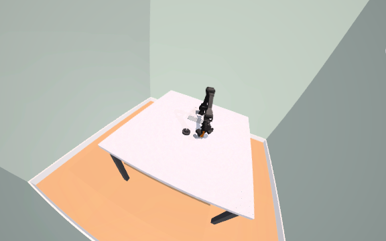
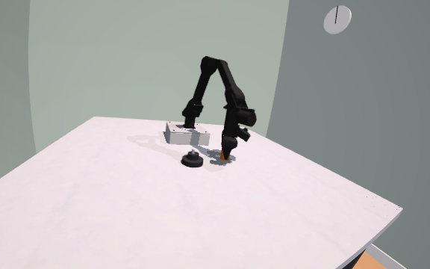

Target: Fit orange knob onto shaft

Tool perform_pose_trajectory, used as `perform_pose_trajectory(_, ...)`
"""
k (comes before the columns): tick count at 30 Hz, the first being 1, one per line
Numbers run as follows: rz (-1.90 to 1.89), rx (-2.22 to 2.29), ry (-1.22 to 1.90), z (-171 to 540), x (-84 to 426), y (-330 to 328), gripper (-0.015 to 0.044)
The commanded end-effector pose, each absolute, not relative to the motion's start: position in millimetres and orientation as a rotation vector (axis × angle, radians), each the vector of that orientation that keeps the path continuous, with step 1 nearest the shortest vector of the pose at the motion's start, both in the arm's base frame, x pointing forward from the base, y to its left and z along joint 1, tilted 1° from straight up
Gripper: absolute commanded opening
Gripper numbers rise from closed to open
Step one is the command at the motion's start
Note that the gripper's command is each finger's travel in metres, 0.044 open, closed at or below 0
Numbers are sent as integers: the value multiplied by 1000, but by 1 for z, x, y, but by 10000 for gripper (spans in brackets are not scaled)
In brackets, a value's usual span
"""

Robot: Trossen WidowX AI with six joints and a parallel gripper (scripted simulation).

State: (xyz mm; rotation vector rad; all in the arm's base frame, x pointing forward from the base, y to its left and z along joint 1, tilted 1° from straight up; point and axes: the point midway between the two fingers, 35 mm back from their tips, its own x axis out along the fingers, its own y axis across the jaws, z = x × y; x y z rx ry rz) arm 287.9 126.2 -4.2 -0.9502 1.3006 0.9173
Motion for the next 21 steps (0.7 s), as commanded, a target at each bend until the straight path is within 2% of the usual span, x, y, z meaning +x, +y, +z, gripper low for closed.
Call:
perform_pose_trajectory(1,928,-950,1311,-12,285,125,440)
perform_pose_trajectory(2,928,-950,1311,-13,285,125,440)
perform_pose_trajectory(11,928,-950,1311,-13,285,125,204)
perform_pose_trajectory(19,928,-950,1311,-13,285,125,150)
perform_pose_trajectory(21,928,-950,1311,-12,285,125,98)
